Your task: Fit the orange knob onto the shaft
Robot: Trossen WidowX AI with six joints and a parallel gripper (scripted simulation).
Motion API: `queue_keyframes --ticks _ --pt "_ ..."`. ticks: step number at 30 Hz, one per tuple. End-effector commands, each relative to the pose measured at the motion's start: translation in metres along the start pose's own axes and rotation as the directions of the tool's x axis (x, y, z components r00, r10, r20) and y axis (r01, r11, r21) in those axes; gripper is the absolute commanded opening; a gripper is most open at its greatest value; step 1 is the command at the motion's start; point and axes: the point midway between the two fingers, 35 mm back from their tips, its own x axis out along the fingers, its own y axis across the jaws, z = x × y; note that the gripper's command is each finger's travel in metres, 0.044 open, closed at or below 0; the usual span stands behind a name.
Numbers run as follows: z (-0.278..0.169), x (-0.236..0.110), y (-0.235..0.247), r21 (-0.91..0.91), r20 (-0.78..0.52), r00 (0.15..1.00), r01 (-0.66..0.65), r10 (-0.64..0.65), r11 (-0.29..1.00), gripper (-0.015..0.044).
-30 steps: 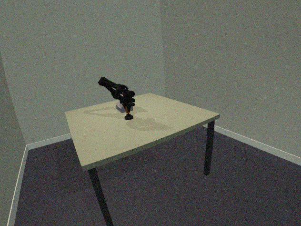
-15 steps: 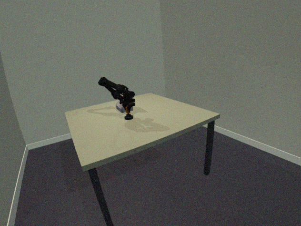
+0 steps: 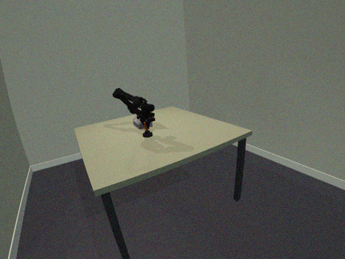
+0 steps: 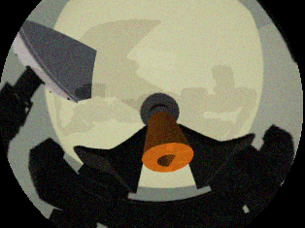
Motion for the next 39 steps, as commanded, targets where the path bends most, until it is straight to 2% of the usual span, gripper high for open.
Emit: queue_keyframes --ticks 1,4,31,39 --pt "-0.0001 -0.0012 -0.0007 -0.097 0.0 1.0 0.002 -0.002 0.995 0.0" --pt "0.0005 0.0005 -0.0006 -0.179 0.0 1.0 0.002 -0.002 0.984 0.0" --pt "-0.0001 -0.0014 -0.0006 -0.182 0.0 1.0 0.002 -0.002 0.983 0.0" --pt "0.0007 0.0006 -0.0005 -0.38 0.0 1.0 0.002 -0.002 0.925 0.0"
